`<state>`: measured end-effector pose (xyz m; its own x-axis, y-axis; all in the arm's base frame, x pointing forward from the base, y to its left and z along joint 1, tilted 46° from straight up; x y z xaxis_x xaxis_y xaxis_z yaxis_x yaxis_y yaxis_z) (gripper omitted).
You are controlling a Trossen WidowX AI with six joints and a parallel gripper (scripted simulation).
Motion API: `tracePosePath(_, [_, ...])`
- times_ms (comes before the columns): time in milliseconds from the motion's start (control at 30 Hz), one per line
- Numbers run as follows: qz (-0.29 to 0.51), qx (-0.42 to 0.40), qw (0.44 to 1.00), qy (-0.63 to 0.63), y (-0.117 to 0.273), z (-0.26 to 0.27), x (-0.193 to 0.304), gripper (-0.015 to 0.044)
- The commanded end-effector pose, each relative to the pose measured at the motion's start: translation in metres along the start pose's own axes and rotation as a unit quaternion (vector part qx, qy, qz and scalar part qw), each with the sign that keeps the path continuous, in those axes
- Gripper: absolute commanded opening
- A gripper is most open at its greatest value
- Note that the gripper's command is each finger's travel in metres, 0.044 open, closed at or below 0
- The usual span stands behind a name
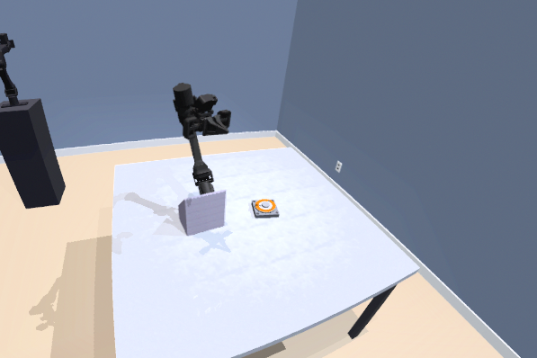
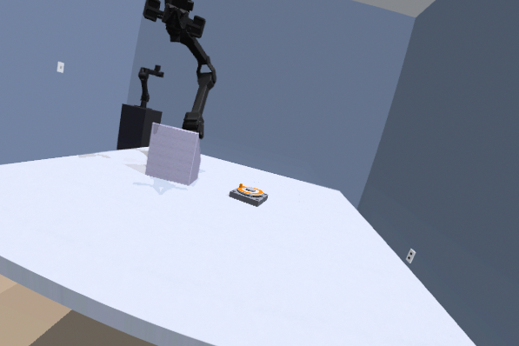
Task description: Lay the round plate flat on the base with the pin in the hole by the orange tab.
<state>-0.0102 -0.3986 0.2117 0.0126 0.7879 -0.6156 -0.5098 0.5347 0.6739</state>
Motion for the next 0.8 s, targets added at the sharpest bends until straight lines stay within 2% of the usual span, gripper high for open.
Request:
tracePosePath(0, [0.073, -0.051, 0.996, 0.027, -0.040, 0.040, 0.025, 0.0000])
tracePosePath(133, [0.123, -0.083, 0.988, 0.049, -0.064, 0.070, 0.045, 0.0000])
tracePosePath(333, [0.241, -0.147, 0.954, 0.103, -0.104, 0.137, 0.103, 0.0000])
tracePosePath(400, [0.256, -0.154, 0.948, 0.111, -0.108, 0.145, 0.112, 0.0000])
tracePosePath(600, [0.377, -0.201, 0.887, 0.172, -0.124, 0.205, 0.187, 0.0000])
tracePosePath(667, [0.393, -0.206, 0.878, 0.180, -0.124, 0.212, 0.198, 0.0000])
tracePosePath(767, [0.457, -0.221, 0.834, 0.216, -0.121, 0.238, 0.243, 0.0000])
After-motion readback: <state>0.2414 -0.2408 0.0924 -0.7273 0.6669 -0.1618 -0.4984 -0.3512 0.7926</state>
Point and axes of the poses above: the point midway between the two fingers, 35 mm back from their tips, its own y axis back along the fingers, its own z axis across the jaws, x = y × z, the point moved 10 cm from there along y, back along the fingers, and after that the axes turned 14 degrees about -y, right-handed, at the moved point
